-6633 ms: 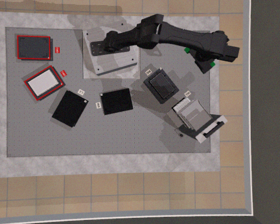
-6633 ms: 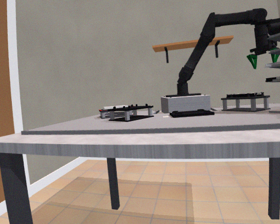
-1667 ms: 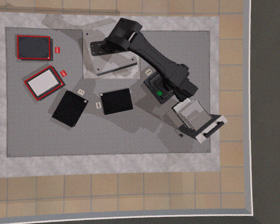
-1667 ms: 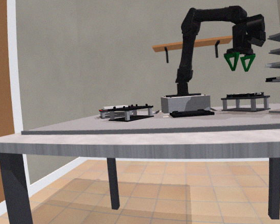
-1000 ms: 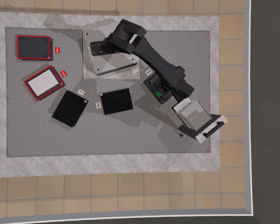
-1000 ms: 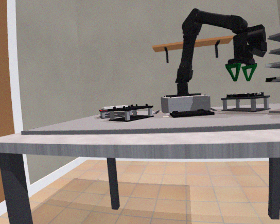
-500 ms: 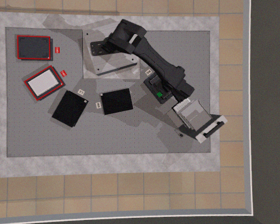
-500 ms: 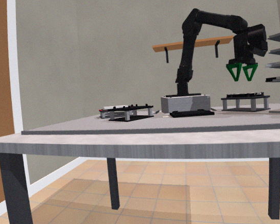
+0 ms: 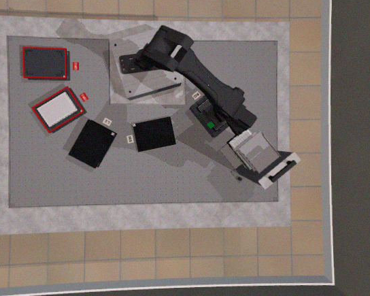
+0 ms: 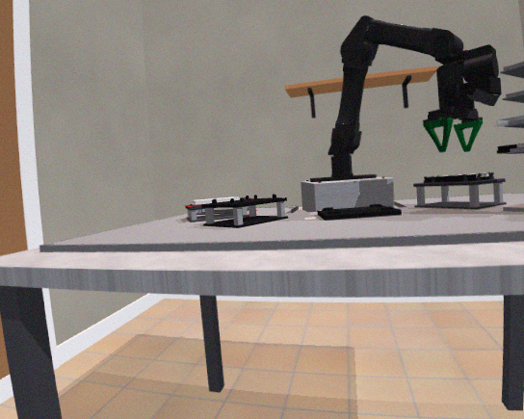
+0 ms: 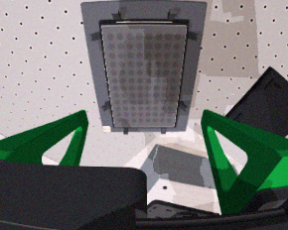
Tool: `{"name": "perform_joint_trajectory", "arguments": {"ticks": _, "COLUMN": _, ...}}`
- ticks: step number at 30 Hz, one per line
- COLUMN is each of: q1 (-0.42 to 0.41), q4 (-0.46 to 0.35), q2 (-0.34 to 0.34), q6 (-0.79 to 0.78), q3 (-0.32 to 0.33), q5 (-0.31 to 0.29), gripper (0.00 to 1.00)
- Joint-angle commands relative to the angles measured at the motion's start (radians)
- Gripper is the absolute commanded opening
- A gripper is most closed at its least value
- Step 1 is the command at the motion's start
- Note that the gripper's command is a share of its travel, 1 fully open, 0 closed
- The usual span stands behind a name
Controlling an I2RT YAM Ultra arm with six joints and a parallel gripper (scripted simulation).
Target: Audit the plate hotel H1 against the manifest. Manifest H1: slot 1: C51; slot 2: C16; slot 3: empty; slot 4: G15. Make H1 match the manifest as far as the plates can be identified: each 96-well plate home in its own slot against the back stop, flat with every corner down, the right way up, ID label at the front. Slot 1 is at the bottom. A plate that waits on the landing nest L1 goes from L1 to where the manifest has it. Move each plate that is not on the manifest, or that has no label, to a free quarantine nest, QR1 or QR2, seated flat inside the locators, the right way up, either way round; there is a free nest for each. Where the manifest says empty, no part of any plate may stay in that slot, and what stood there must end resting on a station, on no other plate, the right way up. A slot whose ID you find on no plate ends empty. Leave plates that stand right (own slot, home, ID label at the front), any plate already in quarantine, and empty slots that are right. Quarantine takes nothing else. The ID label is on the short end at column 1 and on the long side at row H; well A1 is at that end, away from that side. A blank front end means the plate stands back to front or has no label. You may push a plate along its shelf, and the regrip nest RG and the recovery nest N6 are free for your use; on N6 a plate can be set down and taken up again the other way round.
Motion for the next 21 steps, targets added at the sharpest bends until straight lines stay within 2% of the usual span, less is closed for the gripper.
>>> {"name": "perform_joint_trajectory", "arguments": {"ticks": 1, "q1": -0.001, "q4": 0.006, "q2": -0.007, "q6": -0.002, "q3": 0.006, "q5": 0.0, "gripper": 1.0}}
{"name": "perform_joint_trajectory", "arguments": {"ticks": 21, "q1": -0.002, "q4": 0.082, "q2": 0.015, "q6": -0.003, "q3": -0.048, "q5": 0.0, "gripper": 1.0}}
